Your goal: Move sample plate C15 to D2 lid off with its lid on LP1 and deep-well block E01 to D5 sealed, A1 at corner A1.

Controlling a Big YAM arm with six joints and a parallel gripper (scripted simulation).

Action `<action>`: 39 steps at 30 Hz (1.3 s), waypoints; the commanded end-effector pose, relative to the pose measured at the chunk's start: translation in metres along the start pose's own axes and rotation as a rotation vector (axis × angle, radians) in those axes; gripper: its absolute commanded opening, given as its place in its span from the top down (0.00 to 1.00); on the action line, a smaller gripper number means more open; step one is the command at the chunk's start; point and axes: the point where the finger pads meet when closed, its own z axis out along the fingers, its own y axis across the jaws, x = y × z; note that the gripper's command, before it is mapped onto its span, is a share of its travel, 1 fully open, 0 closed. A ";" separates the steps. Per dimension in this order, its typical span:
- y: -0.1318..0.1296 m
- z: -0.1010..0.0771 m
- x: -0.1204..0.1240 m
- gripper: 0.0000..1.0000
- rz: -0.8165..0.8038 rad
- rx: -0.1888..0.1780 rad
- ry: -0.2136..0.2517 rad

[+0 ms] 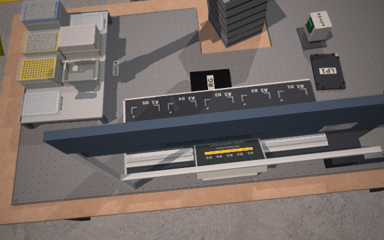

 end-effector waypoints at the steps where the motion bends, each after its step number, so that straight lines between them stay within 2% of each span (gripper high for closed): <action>1: 0.002 0.013 -0.005 0.00 -0.007 -0.006 -0.010; 6: 0.002 0.030 -0.005 0.00 -0.007 -0.006 -0.010; 8: 0.002 0.030 -0.005 0.00 -0.007 -0.006 -0.010; 9: 0.007 0.016 -0.017 0.00 -0.007 -0.025 -0.051; 10: 0.002 0.036 -0.006 0.00 -0.007 -0.007 -0.012; 23: 0.001 0.079 -0.006 0.00 -0.007 -0.006 -0.012; 25: 0.001 0.079 -0.006 0.00 -0.007 -0.006 -0.012; 26: 0.007 0.066 -0.019 0.00 -0.006 -0.025 -0.052; 27: 0.003 0.078 -0.012 0.00 -0.006 -0.015 -0.030; 28: 0.007 0.056 -0.014 0.00 -0.001 -0.024 -0.051; 39: 0.007 0.056 -0.014 0.00 -0.001 -0.024 -0.051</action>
